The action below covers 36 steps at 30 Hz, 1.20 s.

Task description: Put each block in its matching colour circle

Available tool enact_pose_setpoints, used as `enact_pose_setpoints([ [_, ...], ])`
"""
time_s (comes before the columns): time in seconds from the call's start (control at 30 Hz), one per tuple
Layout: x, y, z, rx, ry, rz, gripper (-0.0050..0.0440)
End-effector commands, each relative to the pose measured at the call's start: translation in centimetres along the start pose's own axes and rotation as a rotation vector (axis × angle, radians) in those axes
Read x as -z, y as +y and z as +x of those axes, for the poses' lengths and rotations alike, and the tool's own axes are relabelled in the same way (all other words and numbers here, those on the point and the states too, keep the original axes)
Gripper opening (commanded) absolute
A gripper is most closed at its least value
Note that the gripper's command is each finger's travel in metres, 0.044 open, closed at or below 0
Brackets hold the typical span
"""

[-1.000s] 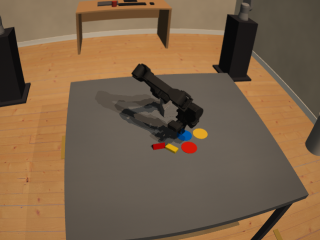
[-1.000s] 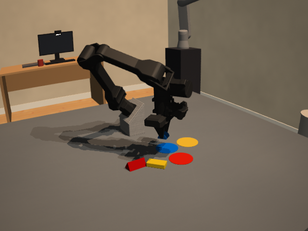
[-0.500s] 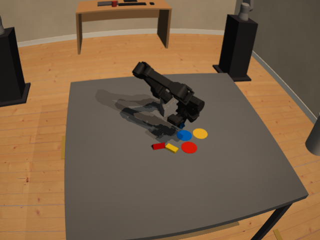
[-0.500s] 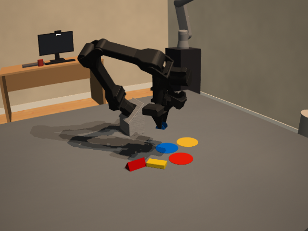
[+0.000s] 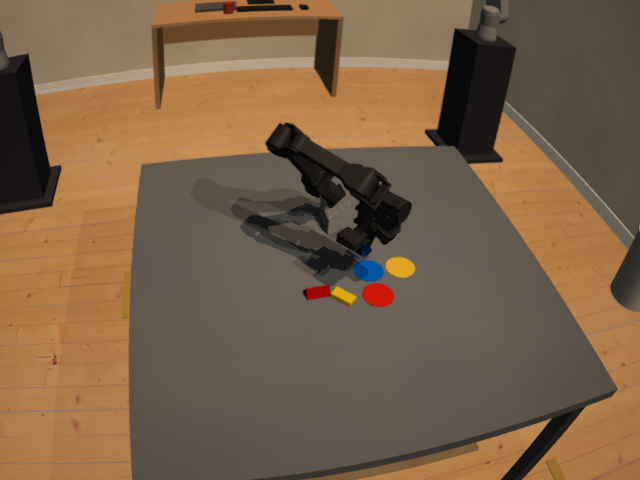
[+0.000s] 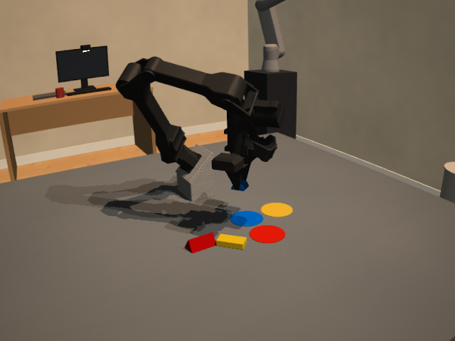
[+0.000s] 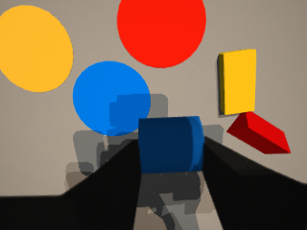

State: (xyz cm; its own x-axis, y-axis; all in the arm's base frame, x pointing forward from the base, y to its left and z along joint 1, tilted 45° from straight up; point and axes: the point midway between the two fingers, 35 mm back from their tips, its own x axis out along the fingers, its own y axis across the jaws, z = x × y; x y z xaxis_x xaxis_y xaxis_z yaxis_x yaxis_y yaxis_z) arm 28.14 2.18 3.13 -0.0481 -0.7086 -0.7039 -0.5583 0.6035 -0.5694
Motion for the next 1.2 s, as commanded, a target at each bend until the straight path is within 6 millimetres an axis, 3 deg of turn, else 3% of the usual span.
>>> enact_pose_setpoints([
  [0.0,-0.1,1.2,1.0,-0.002,0.002,-0.001,0.0085],
  [0.7,0.5,5.7,5.2,0.000,0.003,-0.001,0.0085],
  [0.93,0.6,5.7,5.6,0.001,0.007,-0.001,0.0085],
  [1.17,0.7,5.7,7.6,0.004,0.008,-0.005,0.0085],
])
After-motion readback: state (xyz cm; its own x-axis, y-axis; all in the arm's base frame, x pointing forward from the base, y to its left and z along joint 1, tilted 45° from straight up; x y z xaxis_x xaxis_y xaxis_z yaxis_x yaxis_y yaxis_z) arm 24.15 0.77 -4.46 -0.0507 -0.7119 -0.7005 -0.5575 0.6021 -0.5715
